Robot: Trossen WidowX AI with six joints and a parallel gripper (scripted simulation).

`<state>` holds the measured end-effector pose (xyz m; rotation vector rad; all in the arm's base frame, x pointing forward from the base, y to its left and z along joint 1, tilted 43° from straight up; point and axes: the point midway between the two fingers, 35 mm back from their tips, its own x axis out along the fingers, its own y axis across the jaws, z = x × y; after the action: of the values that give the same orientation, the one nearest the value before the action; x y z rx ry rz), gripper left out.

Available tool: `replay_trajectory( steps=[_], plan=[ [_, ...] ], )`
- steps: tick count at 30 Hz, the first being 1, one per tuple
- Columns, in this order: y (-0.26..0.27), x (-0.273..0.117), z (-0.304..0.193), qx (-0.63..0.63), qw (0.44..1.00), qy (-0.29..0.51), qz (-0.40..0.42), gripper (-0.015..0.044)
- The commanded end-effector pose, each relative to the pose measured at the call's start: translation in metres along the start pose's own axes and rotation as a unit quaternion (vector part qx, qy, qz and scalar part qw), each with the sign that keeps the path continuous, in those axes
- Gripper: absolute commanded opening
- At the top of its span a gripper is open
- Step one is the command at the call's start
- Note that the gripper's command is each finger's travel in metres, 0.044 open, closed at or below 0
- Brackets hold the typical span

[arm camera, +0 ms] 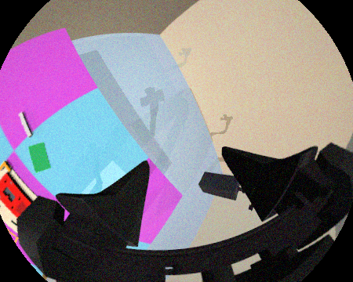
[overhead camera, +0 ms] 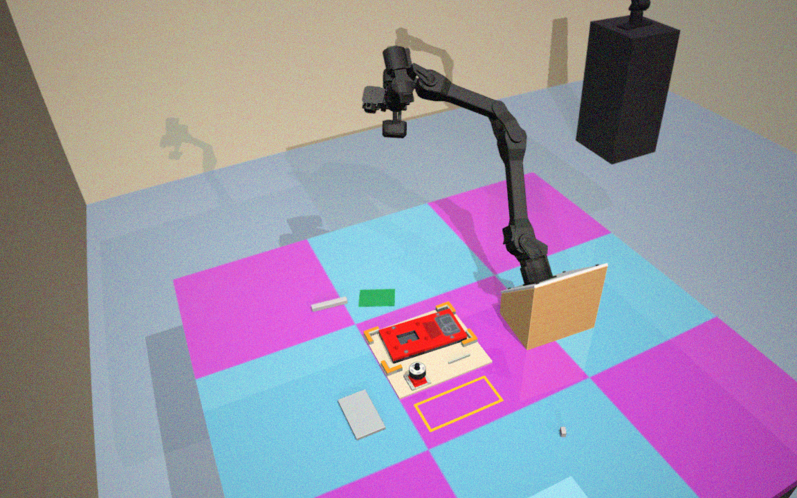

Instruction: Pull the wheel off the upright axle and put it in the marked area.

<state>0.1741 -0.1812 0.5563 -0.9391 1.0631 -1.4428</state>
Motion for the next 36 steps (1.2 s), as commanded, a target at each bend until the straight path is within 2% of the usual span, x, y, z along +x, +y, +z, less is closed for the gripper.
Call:
replay_trajectory(
  steps=[1, 4, 10, 14, 20, 30, 36],
  plan=[
    [0.001, 0.000, 0.002, -0.002, 1.000, -0.003, 0.001, 0.0374],
    [0.021, -0.006, 0.024, -0.025, 0.998, -0.048, 0.014, 0.0300],
    [0.077, -0.020, 0.074, -0.034, 0.993, -0.102, 0.046, 0.0300],
    [0.104, -0.027, 0.095, -0.091, 0.985, -0.136, 0.061, 0.0300],
    [0.161, -0.046, 0.126, -0.097, 0.975, -0.171, 0.099, 0.0300],
    [0.240, -0.073, 0.152, -0.096, 0.959, -0.212, 0.160, 0.0300],
    [0.311, -0.101, 0.160, -0.097, 0.945, -0.219, 0.222, 0.0300]
  ],
)
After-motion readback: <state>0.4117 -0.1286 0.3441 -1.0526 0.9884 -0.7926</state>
